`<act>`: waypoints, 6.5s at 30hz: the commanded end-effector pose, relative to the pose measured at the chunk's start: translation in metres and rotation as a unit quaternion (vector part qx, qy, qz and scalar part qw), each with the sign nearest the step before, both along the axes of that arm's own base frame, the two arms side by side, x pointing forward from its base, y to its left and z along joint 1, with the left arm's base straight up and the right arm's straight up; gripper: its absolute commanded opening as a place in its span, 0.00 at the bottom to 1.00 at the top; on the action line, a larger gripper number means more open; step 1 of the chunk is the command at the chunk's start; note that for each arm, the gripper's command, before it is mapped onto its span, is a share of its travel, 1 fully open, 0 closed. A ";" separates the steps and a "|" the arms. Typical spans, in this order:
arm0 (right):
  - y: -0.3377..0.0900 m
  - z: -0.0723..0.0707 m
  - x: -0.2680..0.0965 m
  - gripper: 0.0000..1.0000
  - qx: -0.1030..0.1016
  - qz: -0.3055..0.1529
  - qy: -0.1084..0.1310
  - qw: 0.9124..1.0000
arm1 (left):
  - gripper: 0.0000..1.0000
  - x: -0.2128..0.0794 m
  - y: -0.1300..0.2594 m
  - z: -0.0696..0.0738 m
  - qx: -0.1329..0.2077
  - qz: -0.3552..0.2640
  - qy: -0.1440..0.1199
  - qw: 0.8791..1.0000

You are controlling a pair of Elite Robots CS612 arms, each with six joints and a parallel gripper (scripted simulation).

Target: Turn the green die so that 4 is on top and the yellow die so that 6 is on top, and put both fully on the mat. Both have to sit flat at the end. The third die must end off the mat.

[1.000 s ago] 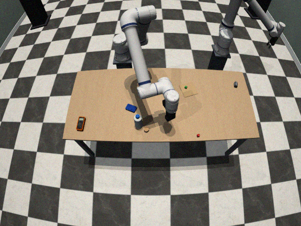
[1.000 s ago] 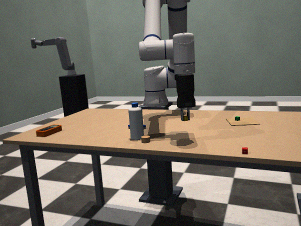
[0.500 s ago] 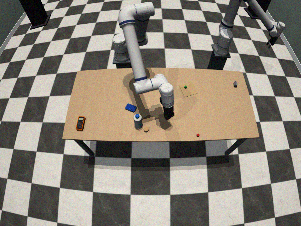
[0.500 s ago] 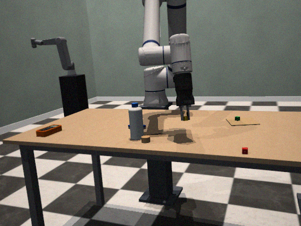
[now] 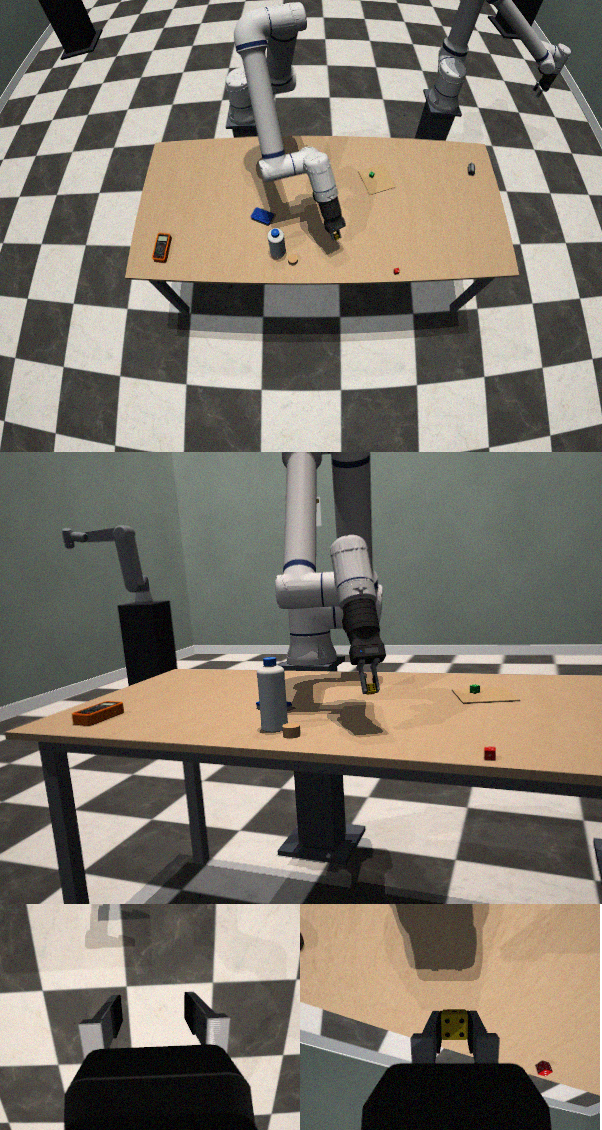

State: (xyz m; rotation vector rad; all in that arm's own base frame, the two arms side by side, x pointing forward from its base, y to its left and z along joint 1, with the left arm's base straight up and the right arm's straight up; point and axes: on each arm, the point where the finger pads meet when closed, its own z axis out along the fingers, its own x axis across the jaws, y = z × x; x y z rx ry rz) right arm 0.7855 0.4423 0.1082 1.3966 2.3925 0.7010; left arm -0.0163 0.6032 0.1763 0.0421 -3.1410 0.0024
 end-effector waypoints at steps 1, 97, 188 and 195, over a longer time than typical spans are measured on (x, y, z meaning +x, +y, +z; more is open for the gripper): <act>0.000 0.000 0.001 0.40 0.033 -0.001 -0.059 0.998 | 1.00 0.000 0.001 0.001 0.001 0.000 0.000 1.000; -0.002 -0.077 -0.003 0.40 0.124 -0.001 -0.221 0.967 | 1.00 0.000 0.001 0.001 0.001 0.000 0.000 1.000; -0.002 -0.088 -0.003 0.70 0.124 -0.001 -0.221 0.967 | 1.00 0.000 0.001 0.001 0.001 0.000 0.000 1.000; -0.002 -0.088 -0.003 0.70 0.124 -0.001 -0.221 0.967 | 1.00 0.000 0.001 0.001 0.001 0.000 0.000 1.000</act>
